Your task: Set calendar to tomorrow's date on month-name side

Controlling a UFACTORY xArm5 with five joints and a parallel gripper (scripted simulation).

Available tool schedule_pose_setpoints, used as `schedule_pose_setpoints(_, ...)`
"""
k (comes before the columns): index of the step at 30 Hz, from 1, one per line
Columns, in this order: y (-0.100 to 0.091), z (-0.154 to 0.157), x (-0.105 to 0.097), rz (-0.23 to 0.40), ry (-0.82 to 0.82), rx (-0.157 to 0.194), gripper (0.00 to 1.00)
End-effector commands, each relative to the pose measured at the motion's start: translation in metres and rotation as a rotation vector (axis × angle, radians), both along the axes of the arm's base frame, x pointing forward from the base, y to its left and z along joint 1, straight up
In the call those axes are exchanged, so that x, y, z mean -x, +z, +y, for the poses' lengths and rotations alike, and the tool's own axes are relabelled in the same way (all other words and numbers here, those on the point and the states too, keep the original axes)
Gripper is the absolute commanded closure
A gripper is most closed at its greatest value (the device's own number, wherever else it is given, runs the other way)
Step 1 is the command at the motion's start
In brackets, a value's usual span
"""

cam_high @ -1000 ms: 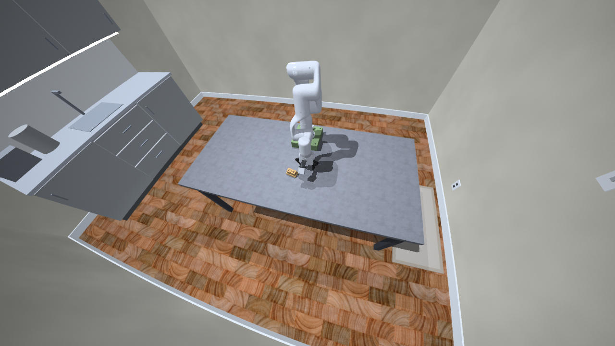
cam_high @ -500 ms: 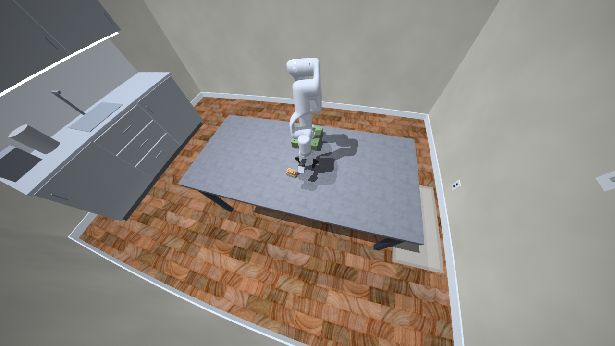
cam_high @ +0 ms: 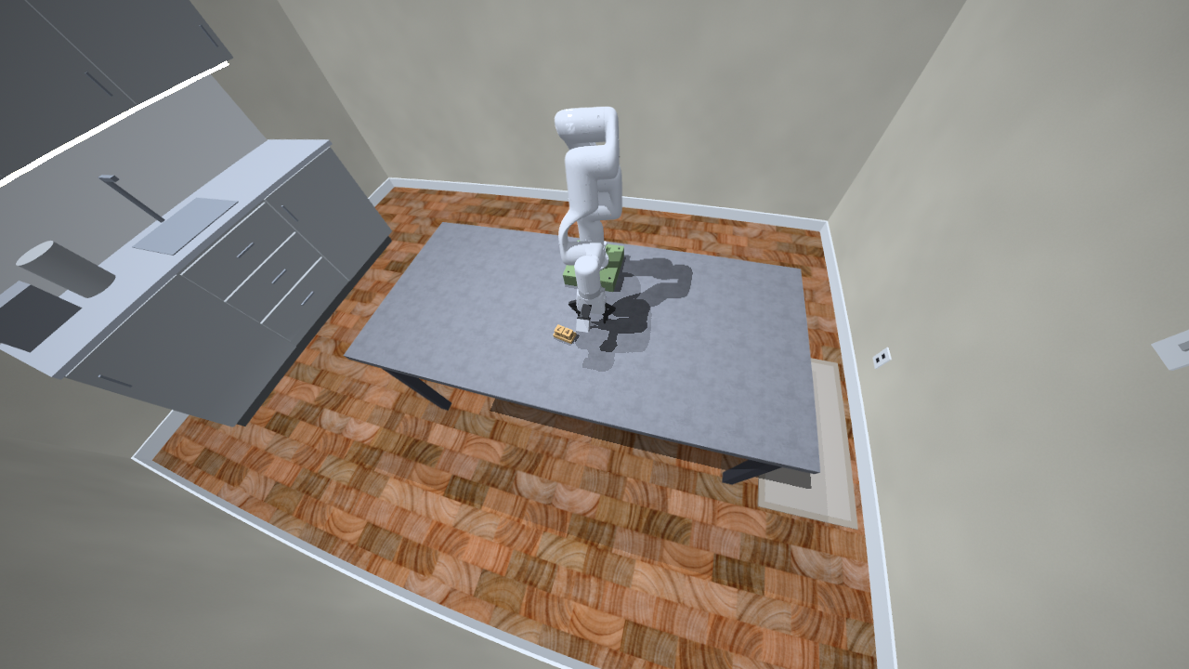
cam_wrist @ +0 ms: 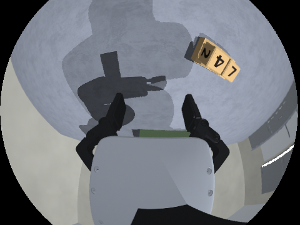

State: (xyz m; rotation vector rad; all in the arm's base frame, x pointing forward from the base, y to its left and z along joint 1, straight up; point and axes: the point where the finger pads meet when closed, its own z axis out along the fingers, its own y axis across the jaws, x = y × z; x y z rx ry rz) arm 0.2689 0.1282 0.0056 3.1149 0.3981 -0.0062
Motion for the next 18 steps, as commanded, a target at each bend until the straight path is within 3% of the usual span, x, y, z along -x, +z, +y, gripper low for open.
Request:
schedule_pose_setpoints(1, 0.002, -0.009, -0.013, -0.002, 0.115, -0.002, 0.00)
schedule_pose_setpoints(8, 0.002, -0.015, -0.020, -0.002, 0.125, -0.002, 0.00)
schedule_pose_setpoints(13, 0.002, -0.019, -0.026, -0.002, 0.280, -0.002, 0.00)
schedule_pose_setpoints(18, 0.002, -0.032, -0.041, -0.002, 0.291, -0.002, 0.00)
